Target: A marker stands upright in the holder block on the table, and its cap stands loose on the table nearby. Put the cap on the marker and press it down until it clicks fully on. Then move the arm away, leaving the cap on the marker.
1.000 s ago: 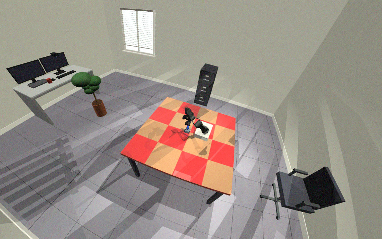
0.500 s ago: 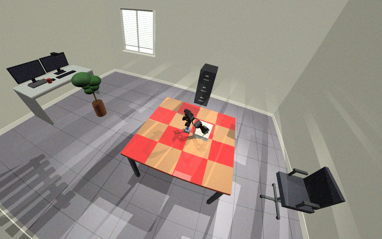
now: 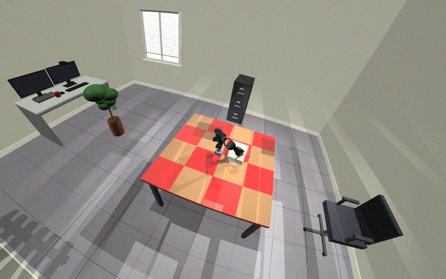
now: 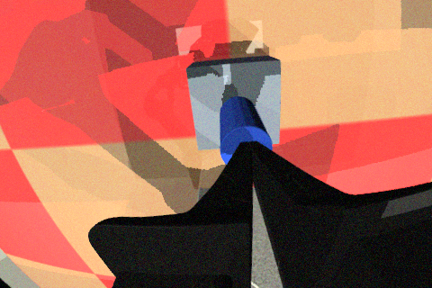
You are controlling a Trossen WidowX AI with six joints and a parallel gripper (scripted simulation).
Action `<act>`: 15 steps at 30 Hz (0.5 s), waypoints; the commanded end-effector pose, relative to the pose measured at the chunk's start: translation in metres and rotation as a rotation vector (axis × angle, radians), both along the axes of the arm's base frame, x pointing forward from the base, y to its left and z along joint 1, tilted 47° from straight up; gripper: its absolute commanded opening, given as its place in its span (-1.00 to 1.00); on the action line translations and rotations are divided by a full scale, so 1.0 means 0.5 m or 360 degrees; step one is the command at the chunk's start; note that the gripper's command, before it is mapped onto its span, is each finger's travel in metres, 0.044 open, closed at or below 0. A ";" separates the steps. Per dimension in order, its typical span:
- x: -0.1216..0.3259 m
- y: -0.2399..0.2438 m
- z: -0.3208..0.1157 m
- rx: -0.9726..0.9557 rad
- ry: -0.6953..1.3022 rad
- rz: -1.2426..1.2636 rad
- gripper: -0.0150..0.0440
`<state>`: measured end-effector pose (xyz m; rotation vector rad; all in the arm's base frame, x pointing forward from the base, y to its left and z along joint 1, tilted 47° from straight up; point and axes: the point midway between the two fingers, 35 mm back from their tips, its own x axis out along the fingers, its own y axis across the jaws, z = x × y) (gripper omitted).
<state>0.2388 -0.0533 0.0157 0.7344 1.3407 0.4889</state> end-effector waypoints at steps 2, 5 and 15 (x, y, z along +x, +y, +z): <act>0.000 -0.017 0.013 -0.0007 -0.0003 -0.0001 -0.49; -0.012 -0.079 0.069 -0.0012 0.0002 -0.0002 -0.49; -0.033 -0.127 0.123 -0.0004 0.0004 0.0000 -0.40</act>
